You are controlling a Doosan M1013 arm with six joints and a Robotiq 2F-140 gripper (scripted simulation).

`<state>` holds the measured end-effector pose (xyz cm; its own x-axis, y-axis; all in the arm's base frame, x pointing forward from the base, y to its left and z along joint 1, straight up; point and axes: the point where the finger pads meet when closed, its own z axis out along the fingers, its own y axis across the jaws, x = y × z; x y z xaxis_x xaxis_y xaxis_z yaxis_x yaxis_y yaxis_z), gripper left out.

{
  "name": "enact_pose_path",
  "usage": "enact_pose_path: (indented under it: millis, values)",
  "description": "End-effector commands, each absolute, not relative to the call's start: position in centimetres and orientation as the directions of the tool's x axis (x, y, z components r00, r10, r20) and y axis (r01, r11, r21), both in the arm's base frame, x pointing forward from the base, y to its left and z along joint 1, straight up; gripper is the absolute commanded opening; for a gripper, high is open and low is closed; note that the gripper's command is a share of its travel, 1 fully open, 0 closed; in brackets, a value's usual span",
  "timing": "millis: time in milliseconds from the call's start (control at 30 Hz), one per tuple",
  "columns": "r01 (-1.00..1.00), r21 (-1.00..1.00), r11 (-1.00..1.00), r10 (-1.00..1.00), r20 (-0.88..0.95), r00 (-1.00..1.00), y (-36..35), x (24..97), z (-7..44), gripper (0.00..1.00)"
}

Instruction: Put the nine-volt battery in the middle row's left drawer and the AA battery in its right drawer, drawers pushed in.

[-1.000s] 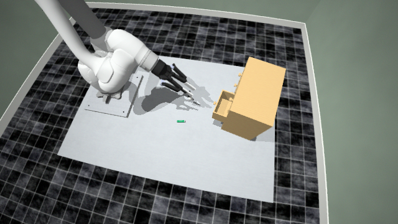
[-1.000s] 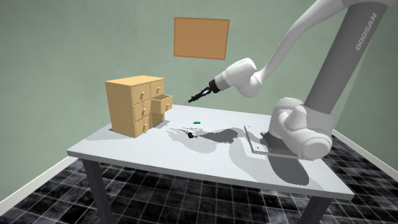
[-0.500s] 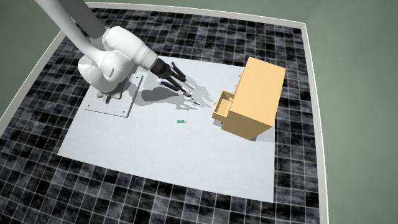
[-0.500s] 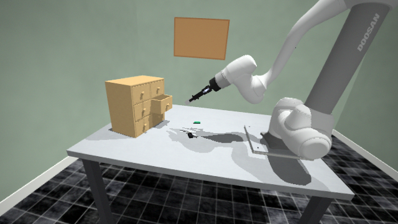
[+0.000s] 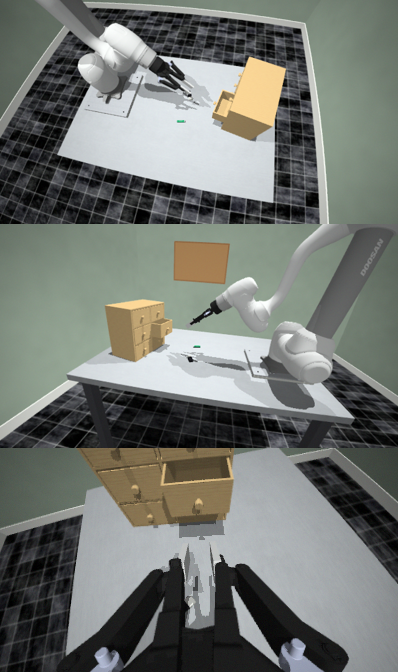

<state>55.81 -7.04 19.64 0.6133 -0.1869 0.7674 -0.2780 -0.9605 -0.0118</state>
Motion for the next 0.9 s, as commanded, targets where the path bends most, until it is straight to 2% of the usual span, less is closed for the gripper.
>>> enact_pose_path:
  millis: [0,267,600,867]
  values:
    - [-0.288,0.004,-0.957,-0.211,0.672,0.710,-7.0,55.6,19.9,0.20]
    - [-0.287,0.003,-0.958,-0.237,0.555,0.797,-6.6,54.4,21.1,0.20]
    - [-0.308,0.019,-0.951,-0.254,0.518,0.817,-6.0,52.7,22.9,0.20]
    - [-0.308,0.031,-0.951,-0.284,0.311,0.907,-5.6,51.3,24.3,0.20]
